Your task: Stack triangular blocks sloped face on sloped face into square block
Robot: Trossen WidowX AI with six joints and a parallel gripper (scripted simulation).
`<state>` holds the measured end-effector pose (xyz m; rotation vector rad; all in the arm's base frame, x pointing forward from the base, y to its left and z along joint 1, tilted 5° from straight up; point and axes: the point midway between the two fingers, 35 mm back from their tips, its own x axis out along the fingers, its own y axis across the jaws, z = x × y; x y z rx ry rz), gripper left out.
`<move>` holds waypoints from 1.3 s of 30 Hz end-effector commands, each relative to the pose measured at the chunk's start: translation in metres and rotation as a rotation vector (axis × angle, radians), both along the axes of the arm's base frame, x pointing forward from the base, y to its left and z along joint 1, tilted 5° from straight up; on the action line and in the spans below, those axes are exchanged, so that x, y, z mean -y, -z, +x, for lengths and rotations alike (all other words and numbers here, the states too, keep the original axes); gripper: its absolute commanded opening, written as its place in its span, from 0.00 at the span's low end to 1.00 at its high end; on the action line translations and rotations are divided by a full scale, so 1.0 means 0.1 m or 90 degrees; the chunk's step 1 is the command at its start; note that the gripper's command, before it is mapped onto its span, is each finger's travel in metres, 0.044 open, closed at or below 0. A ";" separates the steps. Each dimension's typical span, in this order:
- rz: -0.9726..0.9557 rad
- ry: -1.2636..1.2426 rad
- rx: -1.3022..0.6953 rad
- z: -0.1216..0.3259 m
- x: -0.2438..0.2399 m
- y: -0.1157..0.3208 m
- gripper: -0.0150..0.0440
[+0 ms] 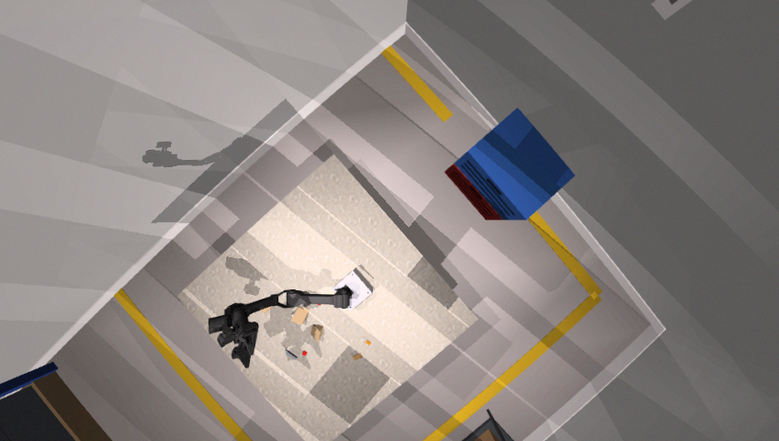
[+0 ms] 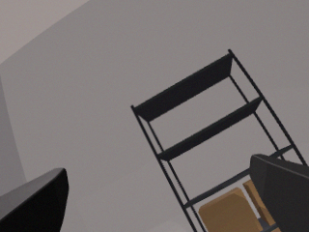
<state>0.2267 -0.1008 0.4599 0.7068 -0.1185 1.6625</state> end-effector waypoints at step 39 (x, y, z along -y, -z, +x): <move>-0.909 0.558 0.177 -0.50 -2.80 0.45 1.00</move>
